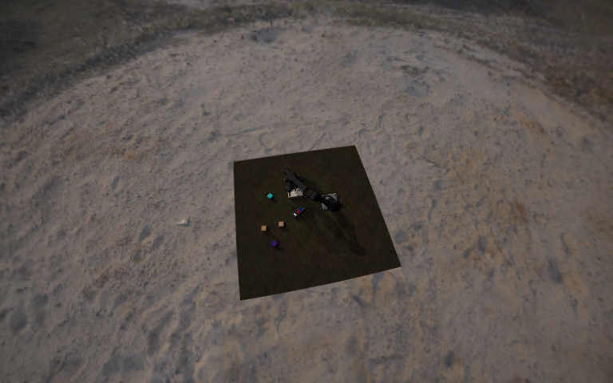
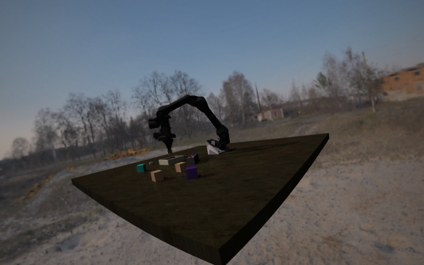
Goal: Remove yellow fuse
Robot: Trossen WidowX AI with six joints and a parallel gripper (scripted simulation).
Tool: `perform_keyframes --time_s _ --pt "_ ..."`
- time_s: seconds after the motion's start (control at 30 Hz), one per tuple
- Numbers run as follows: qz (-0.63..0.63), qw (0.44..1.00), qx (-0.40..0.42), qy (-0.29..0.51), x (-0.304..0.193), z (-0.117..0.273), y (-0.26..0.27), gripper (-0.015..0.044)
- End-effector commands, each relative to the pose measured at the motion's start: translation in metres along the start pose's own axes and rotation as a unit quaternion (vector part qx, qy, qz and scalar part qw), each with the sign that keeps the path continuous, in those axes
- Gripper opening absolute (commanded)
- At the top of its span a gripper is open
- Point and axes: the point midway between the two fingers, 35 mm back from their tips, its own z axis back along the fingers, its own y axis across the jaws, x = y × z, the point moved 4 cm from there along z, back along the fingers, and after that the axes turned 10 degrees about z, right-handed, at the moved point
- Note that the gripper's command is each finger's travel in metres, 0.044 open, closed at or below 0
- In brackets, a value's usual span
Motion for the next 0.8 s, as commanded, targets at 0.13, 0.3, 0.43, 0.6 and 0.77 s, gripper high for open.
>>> perform_keyframes --time_s 0.13,0.3,0.43,0.6,0.77 --pt "-0.001 1.000 0.002 0.002 -0.001 -0.014 0.001 0.0000" --pt "-0.001 1.000 0.002 0.002 -0.001 -0.022 0.001 0.0000" --pt "0.000 1.000 0.000 0.001 -0.001 -0.020 0.000 0.0026" --pt "0.000 1.000 0.000 0.001 -0.001 -0.020 0.000 0.0157" --pt "0.000 1.000 0.000 0.001 -0.001 -0.020 0.000 0.0289"
